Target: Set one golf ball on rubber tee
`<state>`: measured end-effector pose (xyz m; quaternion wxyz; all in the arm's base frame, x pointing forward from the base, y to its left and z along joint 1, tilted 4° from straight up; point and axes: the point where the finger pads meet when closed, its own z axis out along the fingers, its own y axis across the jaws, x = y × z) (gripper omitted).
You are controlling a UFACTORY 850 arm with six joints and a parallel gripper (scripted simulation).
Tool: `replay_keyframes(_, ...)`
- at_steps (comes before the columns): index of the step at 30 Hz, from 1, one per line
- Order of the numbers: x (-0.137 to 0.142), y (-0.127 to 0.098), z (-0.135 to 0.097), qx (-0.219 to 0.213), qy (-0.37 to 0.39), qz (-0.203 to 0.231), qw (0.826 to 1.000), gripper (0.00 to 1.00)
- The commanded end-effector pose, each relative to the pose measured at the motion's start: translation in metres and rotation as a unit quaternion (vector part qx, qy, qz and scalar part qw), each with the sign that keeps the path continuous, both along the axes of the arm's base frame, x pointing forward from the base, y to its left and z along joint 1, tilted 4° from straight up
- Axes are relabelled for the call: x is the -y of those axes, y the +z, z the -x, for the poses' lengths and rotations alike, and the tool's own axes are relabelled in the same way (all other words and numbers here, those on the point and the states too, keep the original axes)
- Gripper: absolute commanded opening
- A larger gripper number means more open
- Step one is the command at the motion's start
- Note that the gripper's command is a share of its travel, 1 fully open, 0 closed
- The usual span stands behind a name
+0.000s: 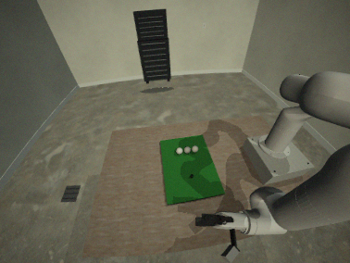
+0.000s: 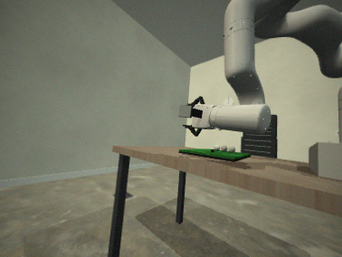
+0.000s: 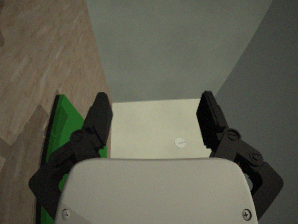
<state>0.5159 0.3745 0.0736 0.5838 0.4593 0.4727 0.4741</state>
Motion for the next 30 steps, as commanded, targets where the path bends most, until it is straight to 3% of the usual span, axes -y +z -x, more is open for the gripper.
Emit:
replay_keyframes(1, 0.005, 0.003, -0.003, -0.001, -0.01, 0.002, 1.0, 1.0)
replay_keyframes(6, 0.039, 0.014, -0.021, -0.014, -0.08, 0.017, 0.997, 1.0)
replay_keyframes(11, 0.117, 0.034, -0.047, -0.059, -0.227, 0.037, 0.971, 1.0)
replay_keyframes(13, 0.117, 0.034, -0.047, -0.059, -0.227, 0.037, 0.971, 1.0)
replay_keyframes(16, 0.179, 0.047, -0.053, -0.112, -0.34, 0.038, 0.933, 1.0)
replay_keyframes(19, 0.232, 0.055, -0.046, -0.159, -0.408, 0.021, 0.899, 1.0)
replay_keyframes(25, 0.328, 0.07, -0.014, -0.273, -0.522, -0.059, 0.806, 1.0)
replay_keyframes(28, 0.346, 0.082, -0.007, -0.326, -0.554, -0.123, 0.756, 1.0)
replay_keyframes(30, 0.346, 0.082, -0.007, -0.326, -0.554, -0.123, 0.756, 1.0)
